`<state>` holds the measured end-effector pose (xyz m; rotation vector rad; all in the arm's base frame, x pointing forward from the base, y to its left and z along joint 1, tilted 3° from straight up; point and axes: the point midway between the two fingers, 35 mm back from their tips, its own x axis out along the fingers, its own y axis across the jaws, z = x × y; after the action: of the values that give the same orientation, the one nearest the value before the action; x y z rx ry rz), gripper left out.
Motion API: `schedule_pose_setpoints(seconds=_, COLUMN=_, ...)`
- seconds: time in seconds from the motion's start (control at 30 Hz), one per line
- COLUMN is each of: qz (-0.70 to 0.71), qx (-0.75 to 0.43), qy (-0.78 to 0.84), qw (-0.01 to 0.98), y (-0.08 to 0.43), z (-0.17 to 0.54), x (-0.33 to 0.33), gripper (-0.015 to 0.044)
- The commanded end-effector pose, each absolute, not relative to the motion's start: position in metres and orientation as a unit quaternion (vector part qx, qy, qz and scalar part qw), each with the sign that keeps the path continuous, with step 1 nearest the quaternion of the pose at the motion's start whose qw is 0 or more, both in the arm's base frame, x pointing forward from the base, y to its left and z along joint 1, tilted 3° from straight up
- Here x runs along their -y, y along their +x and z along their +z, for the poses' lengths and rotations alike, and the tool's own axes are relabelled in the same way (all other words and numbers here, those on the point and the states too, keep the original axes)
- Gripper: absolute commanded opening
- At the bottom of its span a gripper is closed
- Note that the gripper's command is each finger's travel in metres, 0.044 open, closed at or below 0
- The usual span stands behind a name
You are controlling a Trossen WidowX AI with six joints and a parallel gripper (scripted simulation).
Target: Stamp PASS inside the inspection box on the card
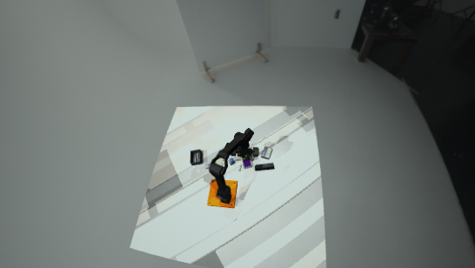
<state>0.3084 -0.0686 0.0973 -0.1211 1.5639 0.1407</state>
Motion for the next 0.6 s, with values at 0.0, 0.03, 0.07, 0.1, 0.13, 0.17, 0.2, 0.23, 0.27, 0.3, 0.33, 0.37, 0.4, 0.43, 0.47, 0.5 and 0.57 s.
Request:
schedule_pose_setpoints(seconds=0.0, qz=0.063, qx=-0.704, qy=-0.052, qw=0.705, y=0.308, z=0.094, x=0.068, gripper=0.0)
schedule_pose_setpoints(seconds=0.03, qz=0.063, qx=-0.704, qy=-0.052, qw=0.705, y=0.308, z=0.093, x=0.068, gripper=0.0)
schedule_pose_setpoints(seconds=0.07, qz=0.063, qx=-0.704, qy=-0.052, qw=0.705, y=0.308, z=0.092, x=0.068, gripper=0.0)
schedule_pose_setpoints(seconds=0.1, qz=0.063, qx=-0.704, qy=-0.052, qw=0.705, y=0.308, z=0.092, x=0.068, gripper=0.0)
schedule_pose_setpoints(seconds=0.13, qz=0.063, qx=-0.704, qy=-0.052, qw=0.705, y=0.308, z=0.091, x=0.068, gripper=0.0)
schedule_pose_setpoints(seconds=0.17, qz=0.063, qx=-0.704, qy=-0.052, qw=0.705, y=0.308, z=0.09, x=0.068, gripper=0.0)
schedule_pose_setpoints(seconds=0.2, qz=0.063, qx=-0.704, qy=-0.052, qw=0.705, y=0.308, z=0.09, x=0.068, gripper=0.0)
schedule_pose_setpoints(seconds=0.23, qz=0.063, qx=-0.704, qy=-0.052, qw=0.705, y=0.308, z=0.089, x=0.068, gripper=0.0)
schedule_pose_setpoints(seconds=0.27, qz=0.063, qx=-0.704, qy=-0.052, qw=0.705, y=0.308, z=0.088, x=0.068, gripper=0.0)
schedule_pose_setpoints(seconds=0.3, qz=0.063, qx=-0.704, qy=-0.052, qw=0.705, y=0.308, z=0.088, x=0.068, gripper=0.0)
schedule_pose_setpoints(seconds=0.33, qz=0.063, qx=-0.704, qy=-0.052, qw=0.705, y=0.308, z=0.087, x=0.068, gripper=0.0)
schedule_pose_setpoints(seconds=0.37, qz=0.063, qx=-0.704, qy=-0.052, qw=0.705, y=0.308, z=0.086, x=0.068, gripper=0.0)
schedule_pose_setpoints(seconds=0.4, qz=0.063, qx=-0.704, qy=-0.052, qw=0.705, y=0.309, z=0.086, x=0.068, gripper=0.0)
schedule_pose_setpoints(seconds=0.43, qz=0.063, qx=-0.704, qy=-0.052, qw=0.705, y=0.309, z=0.085, x=0.068, gripper=0.0)
schedule_pose_setpoints(seconds=0.47, qz=0.063, qx=-0.704, qy=-0.053, qw=0.705, y=0.309, z=0.084, x=0.068, gripper=0.0)
schedule_pose_setpoints(seconds=0.5, qz=0.063, qx=-0.704, qy=-0.053, qw=0.705, y=0.309, z=0.084, x=0.068, gripper=0.0)
schedule_pose_setpoints(seconds=0.57, qz=0.063, qx=-0.704, qy=-0.053, qw=0.705, y=0.309, z=0.082, x=0.068, gripper=0.0)
